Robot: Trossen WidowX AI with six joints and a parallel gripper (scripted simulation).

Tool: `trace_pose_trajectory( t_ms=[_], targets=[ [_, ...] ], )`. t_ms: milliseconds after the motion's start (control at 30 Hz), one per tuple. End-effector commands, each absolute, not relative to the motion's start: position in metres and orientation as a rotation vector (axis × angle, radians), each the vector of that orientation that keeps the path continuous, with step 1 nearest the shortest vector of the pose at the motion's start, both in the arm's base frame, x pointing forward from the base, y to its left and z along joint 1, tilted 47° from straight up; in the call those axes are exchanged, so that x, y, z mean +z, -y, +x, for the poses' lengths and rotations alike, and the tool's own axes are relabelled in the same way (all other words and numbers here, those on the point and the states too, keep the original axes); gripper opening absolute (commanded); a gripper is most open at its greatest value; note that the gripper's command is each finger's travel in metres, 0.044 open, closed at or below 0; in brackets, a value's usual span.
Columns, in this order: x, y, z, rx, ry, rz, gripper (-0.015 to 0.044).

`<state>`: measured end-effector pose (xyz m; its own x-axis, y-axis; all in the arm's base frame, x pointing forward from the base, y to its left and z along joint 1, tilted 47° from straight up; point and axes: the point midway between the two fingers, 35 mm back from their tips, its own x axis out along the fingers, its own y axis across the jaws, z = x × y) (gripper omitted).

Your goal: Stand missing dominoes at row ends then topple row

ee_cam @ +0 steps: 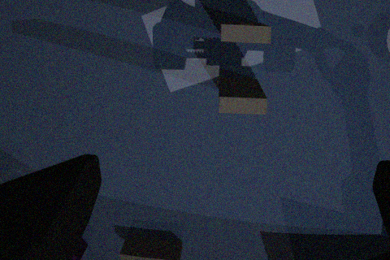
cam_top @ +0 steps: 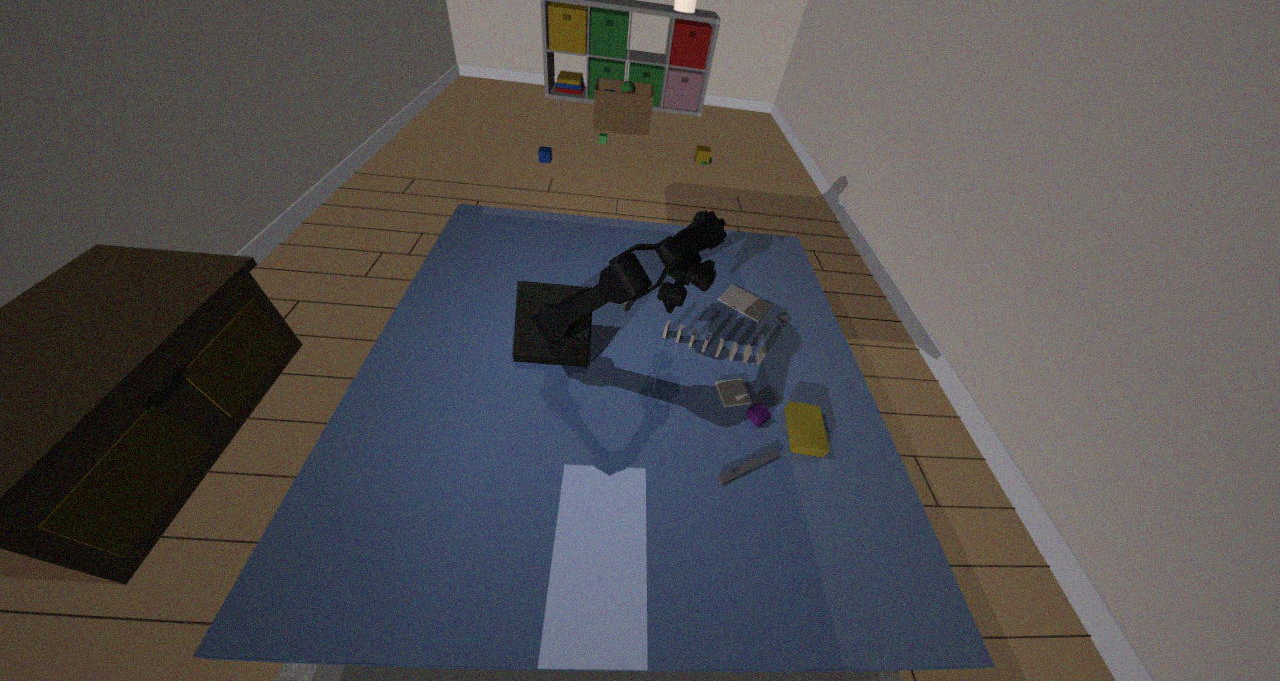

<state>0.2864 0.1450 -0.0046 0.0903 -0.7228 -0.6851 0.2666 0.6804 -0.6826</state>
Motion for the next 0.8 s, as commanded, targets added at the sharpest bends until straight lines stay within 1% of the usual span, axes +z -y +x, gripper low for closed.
trace_pose_trajectory(
  t_ms=[0, 100, 167, 400, 600, 767],
  targets=[
    [0.020, -0.165, 0.279, -0.773, -1.279, -0.422, 0.0440],
    [0.019, -0.165, 0.278, -0.762, -1.287, -0.436, 0.0440],
    [0.004, -0.171, 0.270, -0.670, -1.346, -0.549, 0.0440],
    [-0.070, -0.187, 0.218, -0.103, -1.592, -1.167, 0.0440],
    [-0.117, -0.183, 0.176, 0.367, -1.674, -1.598, 0.0440],
    [-0.121, -0.183, 0.173, 0.402, -1.677, -1.627, 0.0440]
  ],
)
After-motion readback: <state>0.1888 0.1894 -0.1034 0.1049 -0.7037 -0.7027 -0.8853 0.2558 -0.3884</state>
